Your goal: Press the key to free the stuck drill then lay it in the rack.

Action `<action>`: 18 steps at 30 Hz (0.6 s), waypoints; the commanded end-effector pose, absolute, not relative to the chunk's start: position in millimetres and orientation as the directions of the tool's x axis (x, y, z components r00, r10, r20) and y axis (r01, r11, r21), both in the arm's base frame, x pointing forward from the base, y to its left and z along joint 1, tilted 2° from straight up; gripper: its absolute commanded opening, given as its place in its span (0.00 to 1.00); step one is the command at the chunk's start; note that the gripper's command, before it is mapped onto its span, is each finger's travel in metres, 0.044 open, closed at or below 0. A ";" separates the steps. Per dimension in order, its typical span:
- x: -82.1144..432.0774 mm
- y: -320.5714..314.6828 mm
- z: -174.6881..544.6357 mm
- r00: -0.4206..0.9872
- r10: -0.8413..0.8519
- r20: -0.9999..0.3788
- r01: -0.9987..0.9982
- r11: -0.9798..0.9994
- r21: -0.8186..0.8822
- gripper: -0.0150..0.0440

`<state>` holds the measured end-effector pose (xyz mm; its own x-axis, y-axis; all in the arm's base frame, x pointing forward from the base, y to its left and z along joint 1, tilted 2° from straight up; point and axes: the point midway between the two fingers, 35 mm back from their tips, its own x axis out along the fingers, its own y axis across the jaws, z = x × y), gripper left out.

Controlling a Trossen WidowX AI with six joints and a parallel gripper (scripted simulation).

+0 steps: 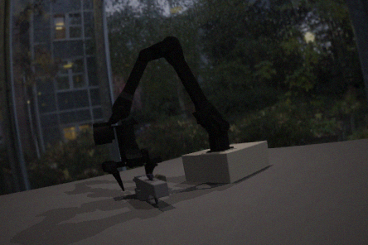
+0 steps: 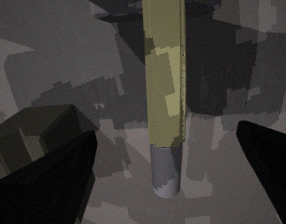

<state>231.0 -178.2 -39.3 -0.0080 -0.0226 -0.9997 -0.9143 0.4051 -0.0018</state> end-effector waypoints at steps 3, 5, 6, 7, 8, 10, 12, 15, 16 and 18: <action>231.9 -174.8 -40.7 -0.012 -0.022 -1.000 -0.913 0.407 0.002 1.00; 232.5 -173.9 -40.9 -0.012 -0.022 -1.000 -0.913 0.407 0.002 1.00; 232.7 -173.5 -41.1 -0.012 -0.022 -1.000 -0.913 0.407 0.002 1.00; 233.0 -173.1 -41.2 -0.012 -0.022 -1.000 -0.913 0.407 0.002 1.00; 233.2 -172.6 -41.3 -0.012 -0.022 -1.000 -0.913 0.407 0.002 1.00; 233.7 -171.8 -41.5 -0.011 -0.022 -1.000 -0.913 0.407 0.002 1.00; 234.1 -171.1 -41.8 -0.011 -0.022 -1.000 -0.913 0.407 0.002 1.00; 234.5 -170.0 -42.1 -0.011 -0.022 -1.000 -0.913 0.407 0.002 1.00; 234.8 -169.5 -42.3 -0.011 -0.022 -1.000 -0.913 0.407 0.002 1.00; 235.0 -168.7 -42.6 -0.011 -0.022 -1.000 -0.913 0.407 0.002 1.00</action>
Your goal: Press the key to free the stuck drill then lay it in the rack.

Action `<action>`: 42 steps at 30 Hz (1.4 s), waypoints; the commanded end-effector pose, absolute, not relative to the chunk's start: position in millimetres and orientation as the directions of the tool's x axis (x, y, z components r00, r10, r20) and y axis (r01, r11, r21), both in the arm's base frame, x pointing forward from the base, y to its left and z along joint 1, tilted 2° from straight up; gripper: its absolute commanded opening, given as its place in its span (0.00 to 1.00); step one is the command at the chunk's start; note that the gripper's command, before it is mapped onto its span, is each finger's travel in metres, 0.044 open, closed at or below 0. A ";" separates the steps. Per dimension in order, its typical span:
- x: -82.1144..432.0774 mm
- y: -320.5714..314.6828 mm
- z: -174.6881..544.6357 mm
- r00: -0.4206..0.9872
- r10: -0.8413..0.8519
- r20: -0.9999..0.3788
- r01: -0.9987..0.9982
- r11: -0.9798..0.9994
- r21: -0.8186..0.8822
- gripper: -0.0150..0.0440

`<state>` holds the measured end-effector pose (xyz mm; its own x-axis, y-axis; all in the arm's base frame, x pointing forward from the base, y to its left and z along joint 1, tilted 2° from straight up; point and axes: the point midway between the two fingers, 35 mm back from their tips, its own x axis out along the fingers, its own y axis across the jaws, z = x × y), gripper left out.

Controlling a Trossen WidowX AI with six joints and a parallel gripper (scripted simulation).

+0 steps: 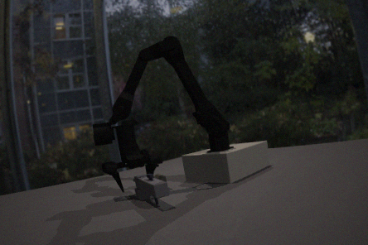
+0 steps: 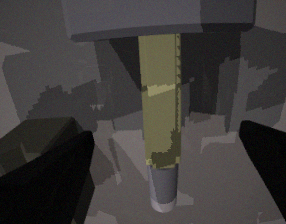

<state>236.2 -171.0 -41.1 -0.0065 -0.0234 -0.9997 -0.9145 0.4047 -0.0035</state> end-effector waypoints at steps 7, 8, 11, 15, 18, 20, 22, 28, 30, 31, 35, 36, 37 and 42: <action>235.3 -166.8 -43.5 -0.011 -0.022 -1.000 -0.913 0.407 0.002 1.00; 235.3 -166.6 -43.6 -0.011 -0.022 -1.000 -0.913 0.407 0.002 1.00; 235.2 -166.0 -44.0 -0.011 -0.022 -1.000 -0.913 0.407 0.002 1.00; 234.9 -165.5 -44.4 -0.011 -0.021 -1.000 -0.913 0.407 0.002 1.00; 234.5 -165.1 -44.7 -0.011 -0.021 -1.000 -0.913 0.407 0.002 1.00; 234.3 -164.9 -44.9 -0.011 -0.021 -1.000 -0.913 0.407 0.002 1.00; 236.5 -166.5 -43.5 -0.006 -0.023 -1.000 -0.915 0.404 -0.003 0.91; 236.5 -166.5 -43.5 -0.006 -0.023 -1.000 -0.915 0.404 -0.003 0.64; 236.5 -166.5 -43.5 -0.006 -0.023 -1.000 -0.915 0.404 -0.003 0.56; 236.5 -166.5 -43.5 -0.006 -0.023 -1.000 -0.915 0.404 -0.003 0.51; 236.5 -166.5 -43.5 -0.006 -0.023 -1.000 -0.915 0.404 -0.003 0.37; 236.5 -166.5 -43.5 -0.006 -0.023 -1.000 -0.915 0.404 -0.003 0.35; 236.5 -166.5 -43.5 -0.006 -0.023 -1.000 -0.915 0.404 -0.003 0.34; 236.5 -166.5 -43.5 -0.006 -0.023 -1.000 -0.915 0.404 -0.003 0.29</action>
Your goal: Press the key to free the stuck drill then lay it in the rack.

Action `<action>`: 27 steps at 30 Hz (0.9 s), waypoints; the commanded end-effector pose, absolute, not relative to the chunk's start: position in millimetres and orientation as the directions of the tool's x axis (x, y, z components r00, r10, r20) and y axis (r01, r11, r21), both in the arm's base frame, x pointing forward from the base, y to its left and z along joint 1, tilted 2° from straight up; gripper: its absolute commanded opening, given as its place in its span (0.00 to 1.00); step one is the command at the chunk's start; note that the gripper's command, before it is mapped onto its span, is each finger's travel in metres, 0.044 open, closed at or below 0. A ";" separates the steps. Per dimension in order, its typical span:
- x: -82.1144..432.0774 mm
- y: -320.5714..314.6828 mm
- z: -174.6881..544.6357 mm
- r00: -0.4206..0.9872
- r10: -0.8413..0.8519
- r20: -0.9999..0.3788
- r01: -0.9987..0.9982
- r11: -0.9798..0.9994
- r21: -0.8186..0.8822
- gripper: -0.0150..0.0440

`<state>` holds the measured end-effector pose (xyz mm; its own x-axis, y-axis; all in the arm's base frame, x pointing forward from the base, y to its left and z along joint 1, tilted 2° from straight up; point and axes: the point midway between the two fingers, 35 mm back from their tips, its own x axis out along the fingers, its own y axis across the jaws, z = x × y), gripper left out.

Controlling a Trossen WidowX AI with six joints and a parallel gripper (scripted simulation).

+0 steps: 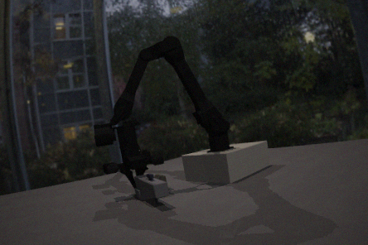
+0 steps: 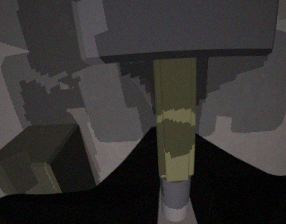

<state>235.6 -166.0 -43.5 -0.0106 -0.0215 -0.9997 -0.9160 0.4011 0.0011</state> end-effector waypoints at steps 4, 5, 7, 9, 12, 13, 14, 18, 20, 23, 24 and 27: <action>235.1 -165.7 -42.4 -0.010 -0.022 -1.000 -0.914 0.406 0.000 0.25; 234.7 -165.5 -42.0 -0.011 -0.022 -1.000 -0.914 0.407 0.001 0.25; 234.5 -165.5 -41.5 -0.011 -0.021 -1.000 -0.913 0.407 0.002 0.25; 234.2 -165.3 -41.1 -0.011 -0.021 -1.000 -0.913 0.407 0.002 0.25; 233.7 -165.1 -40.5 -0.011 -0.021 -1.000 -0.913 0.407 0.002 0.25; 233.5 -165.0 -40.3 -0.011 -0.021 -1.000 -0.913 0.407 0.002 0.25; 233.4 -164.9 -40.2 -0.011 -0.021 -1.000 -0.913 0.407 0.002 0.25; 232.9 -164.7 -40.1 -0.012 -0.021 -1.000 -0.913 0.407 0.002 0.25; 232.8 -164.6 -40.2 -0.012 -0.021 -1.000 -0.913 0.407 0.002 0.25; 232.8 -166.8 -39.9 -0.012 -0.022 -1.000 -0.913 0.407 0.002 0.25; 232.6 -168.8 -39.8 -0.012 -0.022 -1.000 -0.913 0.407 0.002 0.25; 231.7 -171.9 -39.6 -0.012 -0.022 -1.000 -0.913 0.407 0.002 0.25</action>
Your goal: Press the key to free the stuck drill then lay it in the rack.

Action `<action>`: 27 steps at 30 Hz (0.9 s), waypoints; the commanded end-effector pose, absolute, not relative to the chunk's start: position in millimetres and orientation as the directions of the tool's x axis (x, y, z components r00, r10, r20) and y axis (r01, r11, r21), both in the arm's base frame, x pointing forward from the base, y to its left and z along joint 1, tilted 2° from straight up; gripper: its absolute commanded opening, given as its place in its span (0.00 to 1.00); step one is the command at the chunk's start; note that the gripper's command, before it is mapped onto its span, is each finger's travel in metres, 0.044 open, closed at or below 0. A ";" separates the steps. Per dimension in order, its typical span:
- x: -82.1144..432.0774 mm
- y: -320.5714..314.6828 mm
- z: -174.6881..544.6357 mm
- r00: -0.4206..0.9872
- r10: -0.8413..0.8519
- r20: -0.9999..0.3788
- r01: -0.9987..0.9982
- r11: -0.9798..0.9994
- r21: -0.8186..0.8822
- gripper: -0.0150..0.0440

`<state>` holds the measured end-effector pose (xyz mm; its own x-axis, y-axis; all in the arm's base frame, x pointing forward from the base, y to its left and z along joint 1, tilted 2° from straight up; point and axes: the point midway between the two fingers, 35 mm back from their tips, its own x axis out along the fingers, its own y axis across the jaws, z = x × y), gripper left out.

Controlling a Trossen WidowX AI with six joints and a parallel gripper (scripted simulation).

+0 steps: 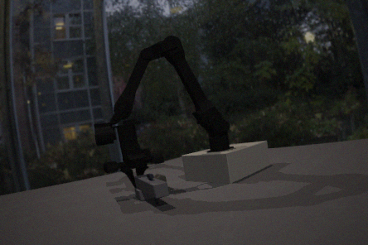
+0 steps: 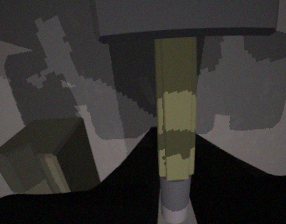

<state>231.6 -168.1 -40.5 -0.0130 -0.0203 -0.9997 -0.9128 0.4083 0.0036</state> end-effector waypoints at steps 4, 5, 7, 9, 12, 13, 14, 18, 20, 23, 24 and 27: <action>229.9 -176.8 -39.2 -0.012 -0.022 -1.000 -0.913 0.407 0.002 0.25; 229.5 -178.2 -39.1 -0.012 -0.023 -1.000 -0.913 0.407 0.002 0.25; 228.5 -181.1 -38.9 -0.012 -0.023 -1.000 -0.913 0.407 0.002 0.25; 227.4 -184.2 -38.6 -0.012 -0.023 -1.000 -0.913 0.407 0.002 0.25; 225.7 -189.2 -38.3 -0.012 -0.023 -1.000 -0.913 0.407 0.002 0.25; 225.0 -191.0 -38.1 -0.012 -0.024 -1.000 -0.913 0.407 0.002 0.25; 224.8 -191.7 -38.0 -0.012 -0.024 -1.000 -0.913 0.407 0.002 0.25; 222.4 -197.9 -37.7 -0.012 -0.024 -1.000 -0.913 0.407 0.002 0.25; 221.0 -201.3 -37.5 -0.013 -0.024 -1.000 -0.913 0.407 0.002 0.25; 219.5 -204.9 -37.4 -0.013 -0.025 -1.000 -0.913 0.407 0.002 0.25; 218.8 -206.6 -37.3 -0.013 -0.025 -1.000 -0.913 0.407 0.002 0.25; 216.6 -211.3 -37.1 -0.013 -0.025 -1.000 -0.913 0.407 0.002 0.25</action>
